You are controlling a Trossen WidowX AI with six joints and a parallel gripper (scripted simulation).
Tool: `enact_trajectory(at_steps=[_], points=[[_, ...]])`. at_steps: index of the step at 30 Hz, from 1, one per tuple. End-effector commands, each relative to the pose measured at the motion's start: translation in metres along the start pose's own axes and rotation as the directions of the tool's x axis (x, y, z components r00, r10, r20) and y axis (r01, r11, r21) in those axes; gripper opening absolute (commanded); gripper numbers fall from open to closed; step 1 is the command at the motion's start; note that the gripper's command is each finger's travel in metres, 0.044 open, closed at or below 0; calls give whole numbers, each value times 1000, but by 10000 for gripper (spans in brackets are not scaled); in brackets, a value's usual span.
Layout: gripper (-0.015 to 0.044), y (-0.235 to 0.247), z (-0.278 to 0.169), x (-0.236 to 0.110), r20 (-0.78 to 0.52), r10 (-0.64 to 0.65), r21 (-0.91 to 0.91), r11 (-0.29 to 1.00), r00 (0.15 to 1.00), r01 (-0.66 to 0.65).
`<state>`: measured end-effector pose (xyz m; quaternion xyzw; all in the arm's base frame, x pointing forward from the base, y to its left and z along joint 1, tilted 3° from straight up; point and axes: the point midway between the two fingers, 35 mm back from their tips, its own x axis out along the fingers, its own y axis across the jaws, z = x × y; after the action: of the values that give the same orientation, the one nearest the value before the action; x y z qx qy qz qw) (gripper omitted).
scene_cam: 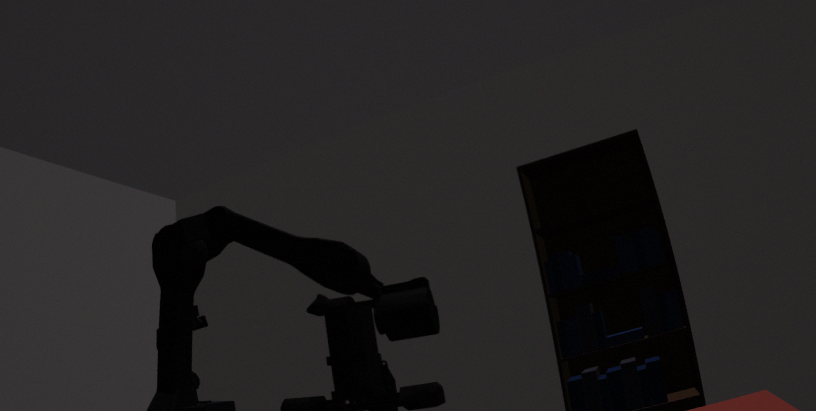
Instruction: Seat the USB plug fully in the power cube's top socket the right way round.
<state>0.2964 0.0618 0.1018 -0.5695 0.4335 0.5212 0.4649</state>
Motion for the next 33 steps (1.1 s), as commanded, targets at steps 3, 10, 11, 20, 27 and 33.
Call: enact_trajectory(at_steps=[3,10,11,20,27,33], points=[[0,0,0,1,-3,0,-2,1000,1000,0],[0,0,0,2,-3,0,-2,1000,1000,0],[0,0,0,2,-3,0,-2,1000,1000,0],[0,0,0,3,-3,0,-2,1000,1000,0],[0,0,0,4,-3,0,-2,1000,1000,0],[0,0,0,5,-3,0,-2,1000,1000,0]])
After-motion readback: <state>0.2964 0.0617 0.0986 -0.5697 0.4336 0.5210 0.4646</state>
